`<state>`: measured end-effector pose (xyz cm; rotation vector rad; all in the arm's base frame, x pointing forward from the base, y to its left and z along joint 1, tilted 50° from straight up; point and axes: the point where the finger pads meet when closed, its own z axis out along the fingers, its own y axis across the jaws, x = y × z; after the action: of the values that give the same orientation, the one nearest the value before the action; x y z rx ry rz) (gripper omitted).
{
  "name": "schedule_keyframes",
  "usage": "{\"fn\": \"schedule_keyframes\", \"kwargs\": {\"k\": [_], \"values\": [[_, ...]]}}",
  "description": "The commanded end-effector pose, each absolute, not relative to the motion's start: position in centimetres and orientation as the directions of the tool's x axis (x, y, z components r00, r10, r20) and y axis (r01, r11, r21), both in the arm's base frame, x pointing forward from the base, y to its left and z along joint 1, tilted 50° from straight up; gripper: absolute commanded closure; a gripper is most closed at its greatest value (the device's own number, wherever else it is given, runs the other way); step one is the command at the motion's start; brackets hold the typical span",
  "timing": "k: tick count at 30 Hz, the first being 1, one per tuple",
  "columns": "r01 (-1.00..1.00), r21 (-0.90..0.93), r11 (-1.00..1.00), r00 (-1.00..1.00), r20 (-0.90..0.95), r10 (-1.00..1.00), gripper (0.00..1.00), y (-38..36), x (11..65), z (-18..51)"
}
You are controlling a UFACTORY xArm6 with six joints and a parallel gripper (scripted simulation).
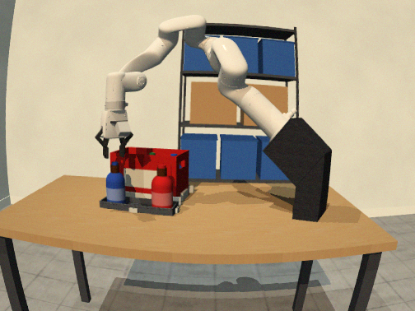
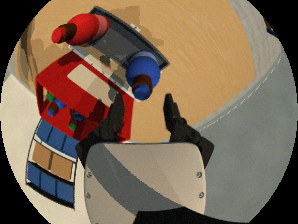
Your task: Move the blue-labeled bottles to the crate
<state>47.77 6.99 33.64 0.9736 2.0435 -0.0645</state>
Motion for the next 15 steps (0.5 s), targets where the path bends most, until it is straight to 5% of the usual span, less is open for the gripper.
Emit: {"fn": "schedule_keyframes", "kwargs": {"k": [1, 15], "values": [[0.656, 0.291, 0.696, -0.335, -0.714, 0.615, 0.35, 6.97, 47.93, 33.66], [0.656, 0.291, 0.696, -0.335, -0.714, 0.615, 0.35, 6.48, 48.82, 32.82]]}}
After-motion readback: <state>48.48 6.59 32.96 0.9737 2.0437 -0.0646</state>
